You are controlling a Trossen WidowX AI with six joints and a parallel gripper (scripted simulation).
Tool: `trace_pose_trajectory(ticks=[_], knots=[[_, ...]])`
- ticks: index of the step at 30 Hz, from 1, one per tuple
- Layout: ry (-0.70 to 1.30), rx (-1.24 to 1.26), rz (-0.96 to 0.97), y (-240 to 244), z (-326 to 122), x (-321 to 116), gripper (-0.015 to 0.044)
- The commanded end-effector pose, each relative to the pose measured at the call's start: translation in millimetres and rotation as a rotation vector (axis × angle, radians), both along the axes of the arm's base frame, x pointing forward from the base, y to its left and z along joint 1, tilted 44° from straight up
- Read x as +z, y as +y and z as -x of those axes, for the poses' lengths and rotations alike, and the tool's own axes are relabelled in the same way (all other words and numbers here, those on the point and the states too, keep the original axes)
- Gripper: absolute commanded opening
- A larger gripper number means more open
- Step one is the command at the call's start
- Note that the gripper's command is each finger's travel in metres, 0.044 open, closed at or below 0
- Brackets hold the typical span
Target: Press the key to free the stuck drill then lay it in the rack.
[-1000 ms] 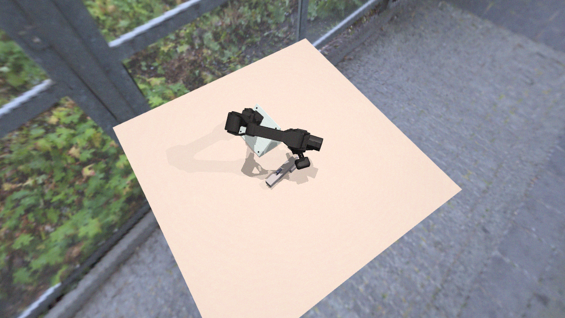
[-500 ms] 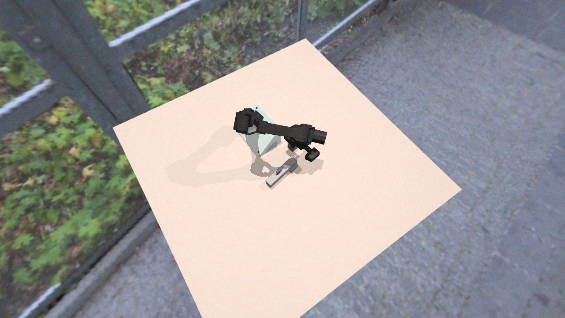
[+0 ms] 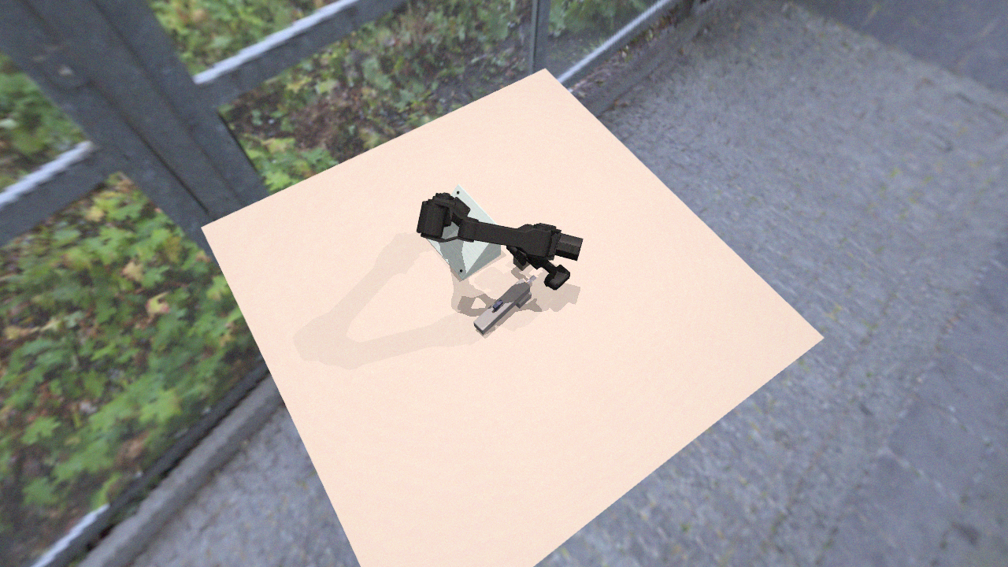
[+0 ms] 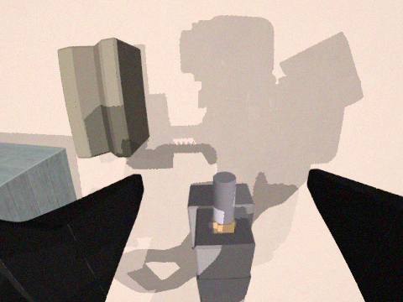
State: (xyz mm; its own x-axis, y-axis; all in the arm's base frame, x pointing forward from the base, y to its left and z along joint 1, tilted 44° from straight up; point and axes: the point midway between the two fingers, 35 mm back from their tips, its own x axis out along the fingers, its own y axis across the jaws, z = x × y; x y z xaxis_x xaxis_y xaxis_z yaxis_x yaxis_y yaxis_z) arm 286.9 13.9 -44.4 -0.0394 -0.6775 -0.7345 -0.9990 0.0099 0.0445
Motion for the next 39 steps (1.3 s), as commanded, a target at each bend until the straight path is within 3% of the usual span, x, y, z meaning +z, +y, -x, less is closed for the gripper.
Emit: trace_pose_trajectory(ticks=[1, 26, 39], knots=[[0.005, 0.005, 0.003, -6, 0, -4, 0.044], [0.005, 0.005, 0.007, -39, 2, -23, 0.044], [0.002, -0.002, 0.001, -36, 2, -21, 0.0099]])
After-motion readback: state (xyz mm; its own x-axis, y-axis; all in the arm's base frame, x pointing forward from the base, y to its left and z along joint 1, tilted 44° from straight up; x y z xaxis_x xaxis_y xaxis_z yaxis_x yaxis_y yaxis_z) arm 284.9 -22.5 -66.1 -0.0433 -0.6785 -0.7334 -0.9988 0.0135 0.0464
